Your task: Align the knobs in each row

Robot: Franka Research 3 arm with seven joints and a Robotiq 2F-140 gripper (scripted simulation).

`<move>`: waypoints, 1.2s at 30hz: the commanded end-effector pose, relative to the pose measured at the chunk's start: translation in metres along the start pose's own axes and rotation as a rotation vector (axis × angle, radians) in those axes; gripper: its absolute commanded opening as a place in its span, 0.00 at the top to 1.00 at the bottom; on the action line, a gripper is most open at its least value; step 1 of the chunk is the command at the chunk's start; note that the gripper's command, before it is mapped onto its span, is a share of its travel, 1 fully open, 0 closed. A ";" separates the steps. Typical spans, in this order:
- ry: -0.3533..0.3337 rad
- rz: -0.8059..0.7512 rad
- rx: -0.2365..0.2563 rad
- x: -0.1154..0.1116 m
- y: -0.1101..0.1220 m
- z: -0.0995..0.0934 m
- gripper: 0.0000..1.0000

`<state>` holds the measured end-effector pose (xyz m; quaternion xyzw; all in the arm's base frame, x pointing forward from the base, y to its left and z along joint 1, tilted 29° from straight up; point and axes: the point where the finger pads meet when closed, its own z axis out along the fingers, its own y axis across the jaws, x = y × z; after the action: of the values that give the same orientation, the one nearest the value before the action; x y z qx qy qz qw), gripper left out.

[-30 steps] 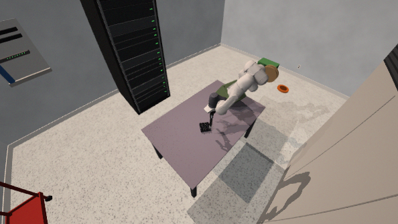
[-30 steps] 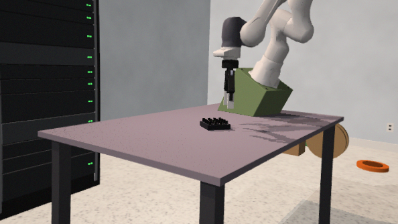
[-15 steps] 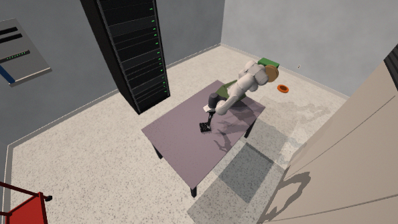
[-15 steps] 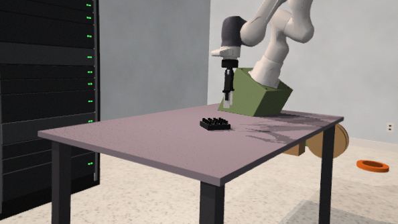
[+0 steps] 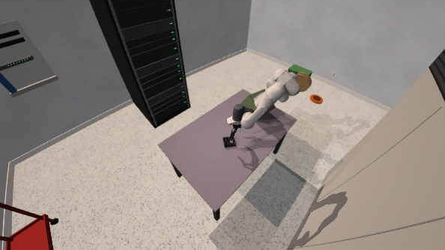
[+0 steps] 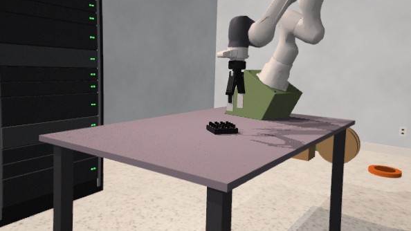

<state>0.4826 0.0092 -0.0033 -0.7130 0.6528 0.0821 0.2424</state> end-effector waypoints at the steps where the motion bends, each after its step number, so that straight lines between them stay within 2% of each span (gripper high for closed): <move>1: 0.002 0.155 -0.020 -0.002 -0.003 -0.001 0.00; 36: 0.008 0.642 -0.020 -0.004 -0.018 -0.006 0.00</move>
<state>0.4966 0.0092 0.0062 -0.5290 0.8093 0.1400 0.2136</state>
